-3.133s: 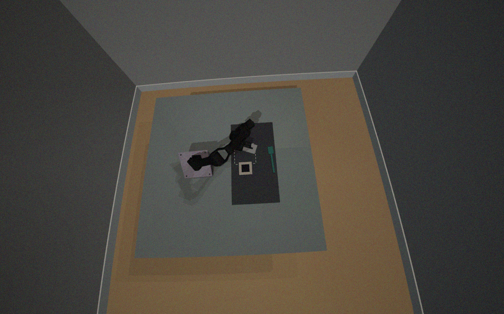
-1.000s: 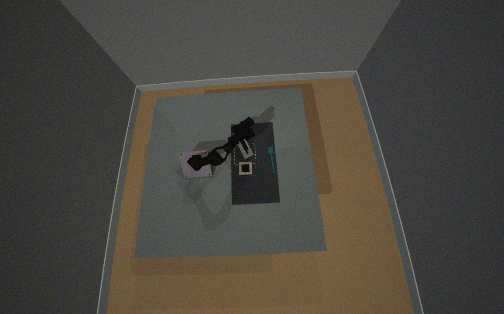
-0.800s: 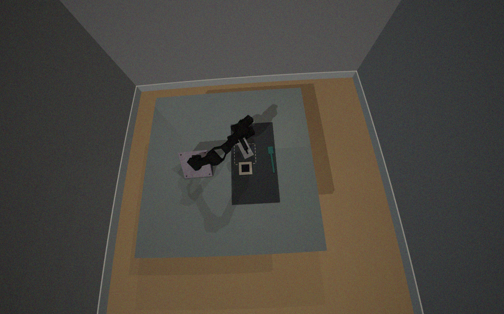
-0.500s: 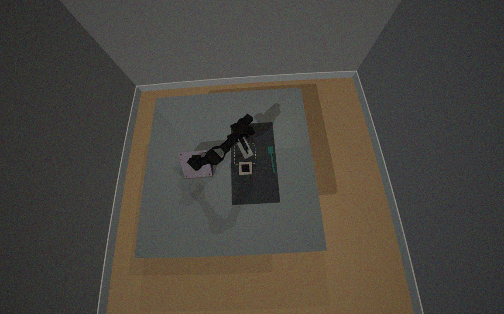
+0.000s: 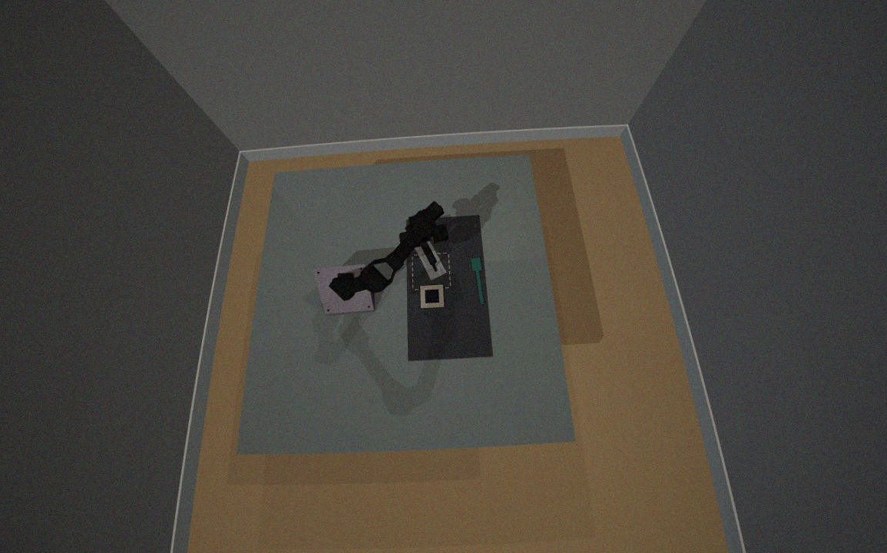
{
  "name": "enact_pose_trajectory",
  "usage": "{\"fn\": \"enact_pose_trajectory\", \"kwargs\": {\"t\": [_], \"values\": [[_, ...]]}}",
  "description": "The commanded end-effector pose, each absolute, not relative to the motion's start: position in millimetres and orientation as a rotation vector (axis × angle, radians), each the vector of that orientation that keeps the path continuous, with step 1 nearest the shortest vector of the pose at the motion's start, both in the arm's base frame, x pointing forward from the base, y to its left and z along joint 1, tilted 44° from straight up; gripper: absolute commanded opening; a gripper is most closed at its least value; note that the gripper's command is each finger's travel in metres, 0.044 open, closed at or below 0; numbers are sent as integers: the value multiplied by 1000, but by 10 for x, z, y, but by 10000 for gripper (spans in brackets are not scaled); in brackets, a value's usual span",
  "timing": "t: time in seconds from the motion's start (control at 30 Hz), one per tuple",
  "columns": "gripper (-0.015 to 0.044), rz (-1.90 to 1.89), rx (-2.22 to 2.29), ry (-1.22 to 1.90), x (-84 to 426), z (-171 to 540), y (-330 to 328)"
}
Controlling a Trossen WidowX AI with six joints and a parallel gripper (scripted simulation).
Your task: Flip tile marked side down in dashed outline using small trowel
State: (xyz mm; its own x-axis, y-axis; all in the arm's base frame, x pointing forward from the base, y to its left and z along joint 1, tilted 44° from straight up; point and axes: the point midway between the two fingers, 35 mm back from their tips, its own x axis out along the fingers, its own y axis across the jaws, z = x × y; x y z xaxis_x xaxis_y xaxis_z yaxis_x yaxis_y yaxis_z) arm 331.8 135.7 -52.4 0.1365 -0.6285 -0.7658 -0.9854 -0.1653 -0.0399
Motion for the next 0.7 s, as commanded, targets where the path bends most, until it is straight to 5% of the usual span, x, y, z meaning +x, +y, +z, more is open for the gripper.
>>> {"fn": "enact_pose_trajectory", "kwargs": {"t": [0.0, 0.67], "values": [[300, 777, -1809, 1531, 3310, -558, 1364], [300, 551, -1599, 1451, 3321, -671, 1389]]}}
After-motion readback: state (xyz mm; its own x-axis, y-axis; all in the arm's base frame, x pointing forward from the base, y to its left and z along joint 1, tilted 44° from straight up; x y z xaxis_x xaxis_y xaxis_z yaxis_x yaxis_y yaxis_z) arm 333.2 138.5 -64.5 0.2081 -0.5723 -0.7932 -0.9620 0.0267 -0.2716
